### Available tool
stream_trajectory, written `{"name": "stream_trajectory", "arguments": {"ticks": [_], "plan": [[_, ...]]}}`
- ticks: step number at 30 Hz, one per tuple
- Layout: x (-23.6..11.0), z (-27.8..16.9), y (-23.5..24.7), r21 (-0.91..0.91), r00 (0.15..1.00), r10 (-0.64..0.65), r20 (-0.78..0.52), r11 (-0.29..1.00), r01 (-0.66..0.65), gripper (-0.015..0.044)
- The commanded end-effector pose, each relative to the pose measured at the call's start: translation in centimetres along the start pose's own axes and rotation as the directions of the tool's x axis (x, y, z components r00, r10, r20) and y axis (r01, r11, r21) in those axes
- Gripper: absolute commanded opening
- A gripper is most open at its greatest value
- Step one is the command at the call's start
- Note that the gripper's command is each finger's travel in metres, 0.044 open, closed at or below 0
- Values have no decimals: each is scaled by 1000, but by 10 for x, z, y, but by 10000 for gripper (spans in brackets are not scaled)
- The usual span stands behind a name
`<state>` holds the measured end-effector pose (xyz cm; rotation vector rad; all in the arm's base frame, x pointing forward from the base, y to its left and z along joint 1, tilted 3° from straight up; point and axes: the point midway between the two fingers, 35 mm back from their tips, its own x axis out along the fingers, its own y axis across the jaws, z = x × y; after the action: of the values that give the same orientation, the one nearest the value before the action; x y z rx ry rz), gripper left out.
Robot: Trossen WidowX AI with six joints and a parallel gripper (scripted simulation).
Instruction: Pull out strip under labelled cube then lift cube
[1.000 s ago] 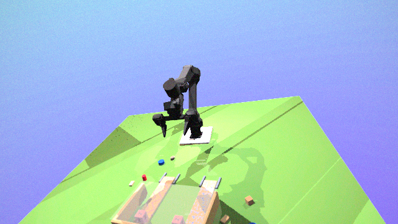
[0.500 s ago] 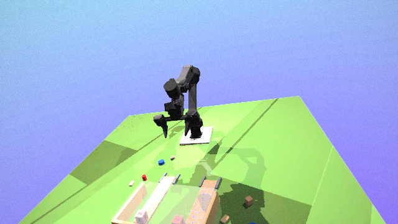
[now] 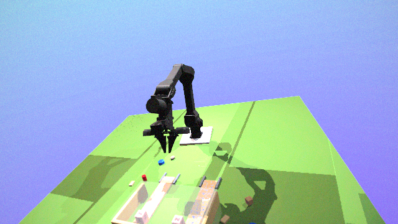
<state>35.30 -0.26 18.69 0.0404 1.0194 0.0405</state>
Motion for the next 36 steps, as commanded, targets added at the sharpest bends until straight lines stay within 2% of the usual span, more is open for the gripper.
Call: {"name": "stream_trajectory", "arguments": {"ticks": [1,8,36], "plan": [[28,-3,-14,27,982,-16,-186,999,21,0],[66,-14,-36,75,891,-10,-454,996,49,0],[99,-29,-38,77,888,-9,-460,996,50,0]]}}
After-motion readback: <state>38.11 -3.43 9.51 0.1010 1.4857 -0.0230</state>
